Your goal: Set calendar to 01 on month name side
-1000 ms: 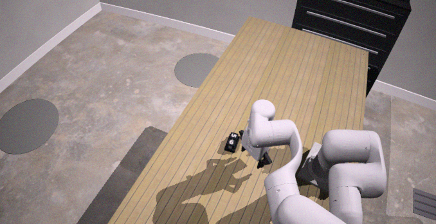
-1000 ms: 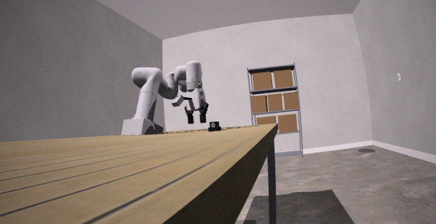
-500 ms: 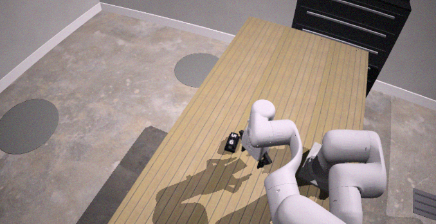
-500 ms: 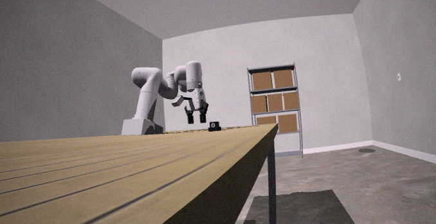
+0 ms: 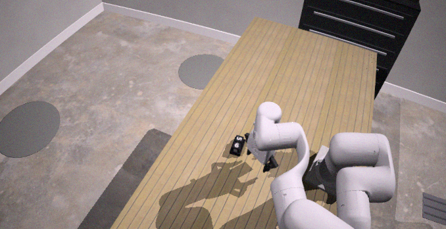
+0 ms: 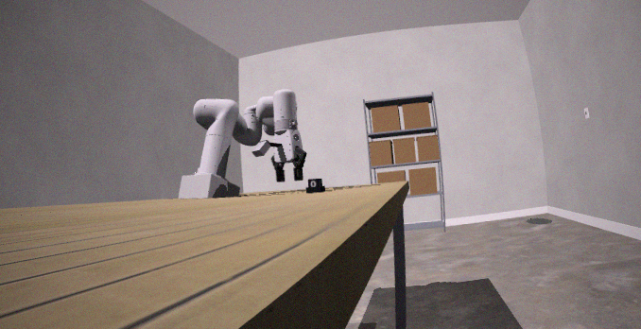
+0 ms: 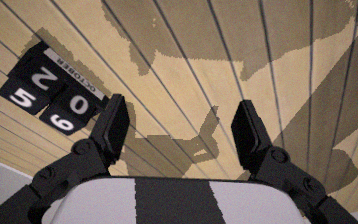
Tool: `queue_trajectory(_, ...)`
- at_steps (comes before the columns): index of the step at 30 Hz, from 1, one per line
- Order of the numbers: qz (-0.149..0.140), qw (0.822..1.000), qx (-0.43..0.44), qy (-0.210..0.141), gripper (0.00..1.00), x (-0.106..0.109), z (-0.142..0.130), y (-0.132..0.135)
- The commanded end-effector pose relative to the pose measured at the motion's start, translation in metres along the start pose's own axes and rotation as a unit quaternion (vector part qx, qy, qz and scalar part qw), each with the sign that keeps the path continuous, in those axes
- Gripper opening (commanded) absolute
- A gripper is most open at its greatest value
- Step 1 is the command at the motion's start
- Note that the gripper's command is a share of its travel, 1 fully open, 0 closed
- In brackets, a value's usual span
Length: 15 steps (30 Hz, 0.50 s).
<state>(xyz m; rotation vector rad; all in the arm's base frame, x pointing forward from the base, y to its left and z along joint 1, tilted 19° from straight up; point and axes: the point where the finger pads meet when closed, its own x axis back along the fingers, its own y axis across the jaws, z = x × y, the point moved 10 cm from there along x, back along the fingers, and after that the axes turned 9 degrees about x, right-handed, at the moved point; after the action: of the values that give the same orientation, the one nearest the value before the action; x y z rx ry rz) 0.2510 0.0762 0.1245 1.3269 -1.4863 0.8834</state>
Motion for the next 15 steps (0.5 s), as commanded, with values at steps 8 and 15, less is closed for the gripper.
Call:
queue_trajectory(8,0.001,1.000,0.000,-0.001,1.00,0.016,0.000,0.000)
queue_trajectory(15,0.001,1.000,0.000,-0.001,1.00,0.018,0.000,0.000)
